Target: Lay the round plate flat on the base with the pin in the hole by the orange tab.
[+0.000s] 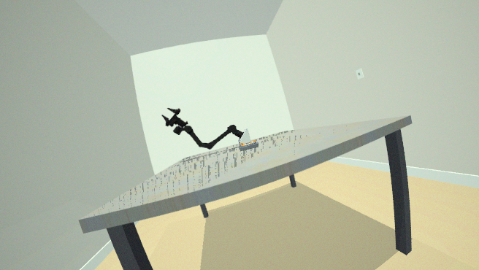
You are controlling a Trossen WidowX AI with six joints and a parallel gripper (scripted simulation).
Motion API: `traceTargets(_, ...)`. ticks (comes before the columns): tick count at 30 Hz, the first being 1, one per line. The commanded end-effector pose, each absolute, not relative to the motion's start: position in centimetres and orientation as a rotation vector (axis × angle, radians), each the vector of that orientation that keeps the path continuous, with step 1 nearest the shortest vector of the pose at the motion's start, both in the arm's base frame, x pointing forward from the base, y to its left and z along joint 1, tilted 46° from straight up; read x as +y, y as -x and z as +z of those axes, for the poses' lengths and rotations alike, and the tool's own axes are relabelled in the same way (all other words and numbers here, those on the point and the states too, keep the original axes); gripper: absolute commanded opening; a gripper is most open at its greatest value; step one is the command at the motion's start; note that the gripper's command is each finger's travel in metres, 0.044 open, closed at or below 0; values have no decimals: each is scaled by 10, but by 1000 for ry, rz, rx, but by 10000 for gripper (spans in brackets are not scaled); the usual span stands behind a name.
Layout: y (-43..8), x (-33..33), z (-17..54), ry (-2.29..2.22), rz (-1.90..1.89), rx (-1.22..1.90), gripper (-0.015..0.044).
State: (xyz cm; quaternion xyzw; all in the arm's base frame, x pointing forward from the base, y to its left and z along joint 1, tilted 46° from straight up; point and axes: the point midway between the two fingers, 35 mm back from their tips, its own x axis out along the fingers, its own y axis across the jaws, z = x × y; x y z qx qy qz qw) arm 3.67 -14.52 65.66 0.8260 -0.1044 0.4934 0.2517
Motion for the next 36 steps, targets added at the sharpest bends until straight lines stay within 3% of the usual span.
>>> traceTargets(1, -37, -142, 656, -2234, 1328, -287, 374)
traceTargets(4, -52, -72, 654, -2030, 1143, -259, 295)
traceTargets(15, -116, 55, 613, -1579, 780, -160, 6)
traceTargets(24, -202, 130, 528, -1127, 441, -19, 0)
traceTargets(36, -308, 132, 377, -628, -43, 249, 0)
